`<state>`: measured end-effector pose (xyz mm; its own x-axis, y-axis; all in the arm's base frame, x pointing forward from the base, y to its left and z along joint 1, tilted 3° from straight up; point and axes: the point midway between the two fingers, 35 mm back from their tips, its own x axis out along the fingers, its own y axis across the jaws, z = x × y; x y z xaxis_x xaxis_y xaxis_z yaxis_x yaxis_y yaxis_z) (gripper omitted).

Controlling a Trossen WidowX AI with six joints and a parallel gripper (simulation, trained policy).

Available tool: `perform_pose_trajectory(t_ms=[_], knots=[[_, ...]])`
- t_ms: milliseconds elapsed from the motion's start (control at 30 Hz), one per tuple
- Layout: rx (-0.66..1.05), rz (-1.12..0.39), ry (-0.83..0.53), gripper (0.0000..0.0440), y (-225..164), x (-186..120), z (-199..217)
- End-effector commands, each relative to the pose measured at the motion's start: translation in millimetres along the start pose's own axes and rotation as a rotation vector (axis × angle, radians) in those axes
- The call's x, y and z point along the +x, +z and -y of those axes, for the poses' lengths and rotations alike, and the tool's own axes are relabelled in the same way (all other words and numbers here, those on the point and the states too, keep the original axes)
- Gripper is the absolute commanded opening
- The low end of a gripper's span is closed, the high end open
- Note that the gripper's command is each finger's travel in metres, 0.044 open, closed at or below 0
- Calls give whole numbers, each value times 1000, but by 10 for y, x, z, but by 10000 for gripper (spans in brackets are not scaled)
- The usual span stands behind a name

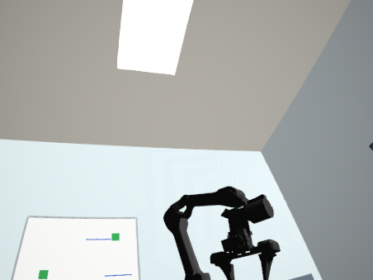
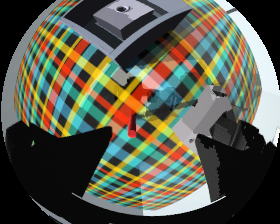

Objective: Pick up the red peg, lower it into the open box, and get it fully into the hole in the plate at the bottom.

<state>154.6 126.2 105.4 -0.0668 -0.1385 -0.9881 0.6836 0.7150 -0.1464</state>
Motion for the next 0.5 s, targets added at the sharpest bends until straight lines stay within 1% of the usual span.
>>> perform_pose_trajectory(t_ms=[0,233,467], knots=[[-10,-10,-17,440,-91,106,-36],[-44,-12,-3,440,-219,332,-159],[-66,-12,25,440,-276,631,-276]])
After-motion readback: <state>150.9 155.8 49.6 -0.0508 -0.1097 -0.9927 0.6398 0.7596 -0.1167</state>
